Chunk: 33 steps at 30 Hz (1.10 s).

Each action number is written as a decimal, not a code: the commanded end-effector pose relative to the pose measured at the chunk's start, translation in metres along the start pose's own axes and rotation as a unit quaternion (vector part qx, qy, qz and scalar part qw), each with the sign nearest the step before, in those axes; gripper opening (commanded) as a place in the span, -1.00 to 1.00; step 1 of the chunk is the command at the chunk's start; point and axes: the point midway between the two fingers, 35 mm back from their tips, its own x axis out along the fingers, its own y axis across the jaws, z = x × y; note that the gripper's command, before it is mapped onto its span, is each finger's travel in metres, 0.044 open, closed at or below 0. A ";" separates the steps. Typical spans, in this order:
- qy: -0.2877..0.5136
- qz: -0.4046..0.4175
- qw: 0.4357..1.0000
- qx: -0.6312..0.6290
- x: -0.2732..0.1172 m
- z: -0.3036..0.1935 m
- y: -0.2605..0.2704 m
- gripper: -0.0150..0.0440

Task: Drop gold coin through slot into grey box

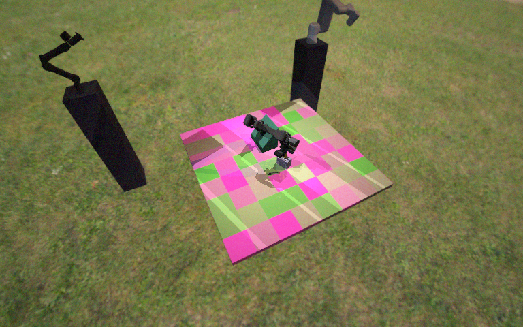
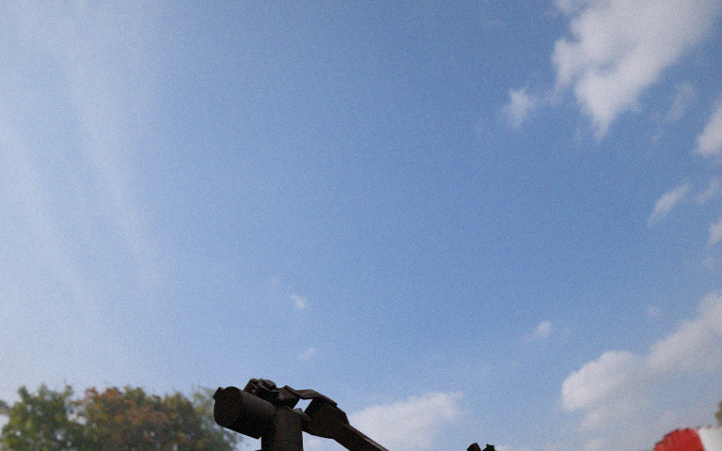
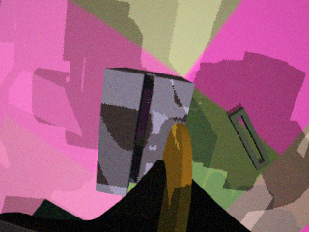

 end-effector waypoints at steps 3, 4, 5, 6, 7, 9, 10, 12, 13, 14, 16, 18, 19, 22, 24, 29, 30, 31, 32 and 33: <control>0.002 0.000 1.000 -0.002 0.001 -0.004 0.018 -0.49; 0.002 0.000 1.000 -0.002 0.001 -0.004 0.018 -0.49; 0.002 0.000 1.000 -0.002 0.001 -0.004 0.018 -0.49; 0.002 0.000 1.000 -0.002 0.001 -0.004 0.017 -0.48; 0.002 -0.001 1.000 -0.002 0.001 -0.003 0.015 -0.49; 0.001 -0.001 1.000 -0.002 0.000 -0.003 0.011 -0.49; 0.001 -0.001 1.000 -0.002 0.000 -0.003 0.011 -0.49; 0.001 -0.001 1.000 -0.002 0.000 -0.003 0.011 -0.49; 0.001 -0.001 1.000 -0.002 0.000 -0.003 0.011 -0.49; 0.001 -0.001 1.000 -0.002 0.000 -0.003 0.011 -0.49; 0.001 -0.001 1.000 -0.002 0.000 -0.003 0.011 -0.49; 0.001 -0.001 1.000 -0.002 0.000 -0.003 0.012 -0.49; 0.001 -0.001 1.000 -0.002 0.000 -0.003 0.013 -0.49; 0.001 -0.001 1.000 -0.002 0.000 -0.004 0.015 -0.49; 0.001 -0.001 1.000 -0.003 0.000 -0.004 0.017 -0.49; 0.001 -0.001 1.000 -0.003 0.001 -0.005 0.019 -0.49; 0.001 -0.001 1.000 -0.003 0.001 -0.005 0.019 -0.49; 0.001 -0.001 1.000 -0.003 0.001 -0.005 0.020 -0.49; 0.001 -0.001 1.000 -0.003 0.001 -0.005 0.020 -0.49; 0.001 -0.001 1.000 -0.003 0.001 -0.006 0.020 -0.49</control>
